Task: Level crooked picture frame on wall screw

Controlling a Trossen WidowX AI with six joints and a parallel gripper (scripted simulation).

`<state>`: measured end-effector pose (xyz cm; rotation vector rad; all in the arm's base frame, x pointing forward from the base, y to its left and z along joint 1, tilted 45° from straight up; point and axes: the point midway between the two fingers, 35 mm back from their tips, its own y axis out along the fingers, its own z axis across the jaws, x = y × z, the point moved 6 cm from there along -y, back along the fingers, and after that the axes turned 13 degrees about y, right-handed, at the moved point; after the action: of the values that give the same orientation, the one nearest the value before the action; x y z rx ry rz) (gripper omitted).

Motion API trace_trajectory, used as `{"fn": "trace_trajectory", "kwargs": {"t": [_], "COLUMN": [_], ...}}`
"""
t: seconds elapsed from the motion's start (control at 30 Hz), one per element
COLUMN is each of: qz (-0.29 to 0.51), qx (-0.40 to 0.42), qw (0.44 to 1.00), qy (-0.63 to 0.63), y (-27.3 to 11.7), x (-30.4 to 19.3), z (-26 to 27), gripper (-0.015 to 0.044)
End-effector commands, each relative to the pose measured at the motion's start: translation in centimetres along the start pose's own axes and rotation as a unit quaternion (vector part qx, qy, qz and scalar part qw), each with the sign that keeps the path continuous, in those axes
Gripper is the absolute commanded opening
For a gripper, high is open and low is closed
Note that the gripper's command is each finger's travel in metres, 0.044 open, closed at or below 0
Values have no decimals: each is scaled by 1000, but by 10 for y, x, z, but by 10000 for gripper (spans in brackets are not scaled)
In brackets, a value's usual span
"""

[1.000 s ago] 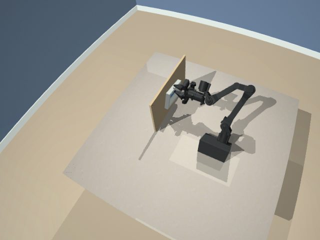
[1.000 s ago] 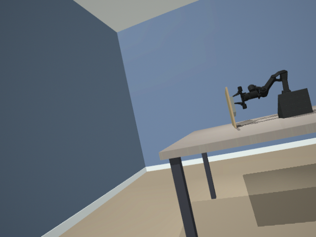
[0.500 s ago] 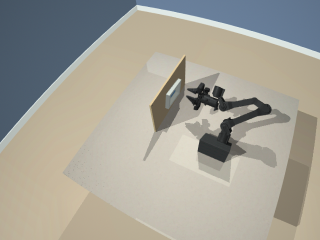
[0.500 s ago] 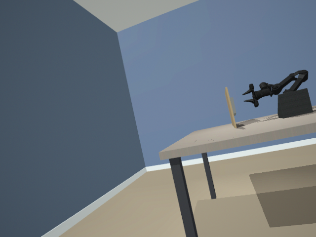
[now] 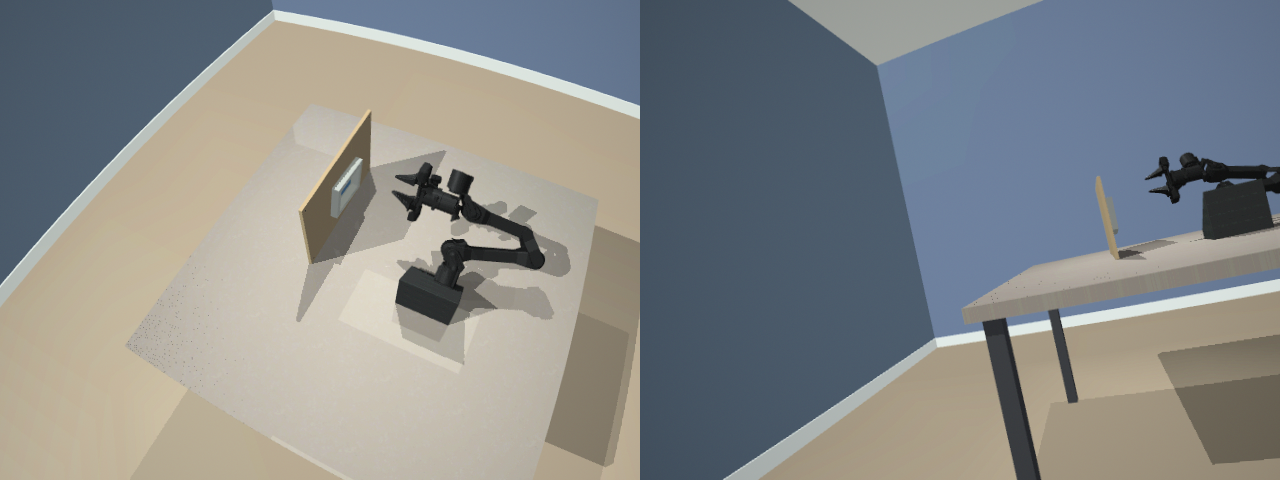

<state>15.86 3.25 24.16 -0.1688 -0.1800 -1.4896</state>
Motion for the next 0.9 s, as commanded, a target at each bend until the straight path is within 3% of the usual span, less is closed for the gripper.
{"fn": "trace_trajectory", "kwargs": {"t": [0.0,0.87], "qz": [-4,-12], "qx": [-2,-1], "qw": [1000,999], "qy": [24,29], "y": [-33,-38], "x": [5,5], "z": [-1,-3], "gripper": [260,260]}}
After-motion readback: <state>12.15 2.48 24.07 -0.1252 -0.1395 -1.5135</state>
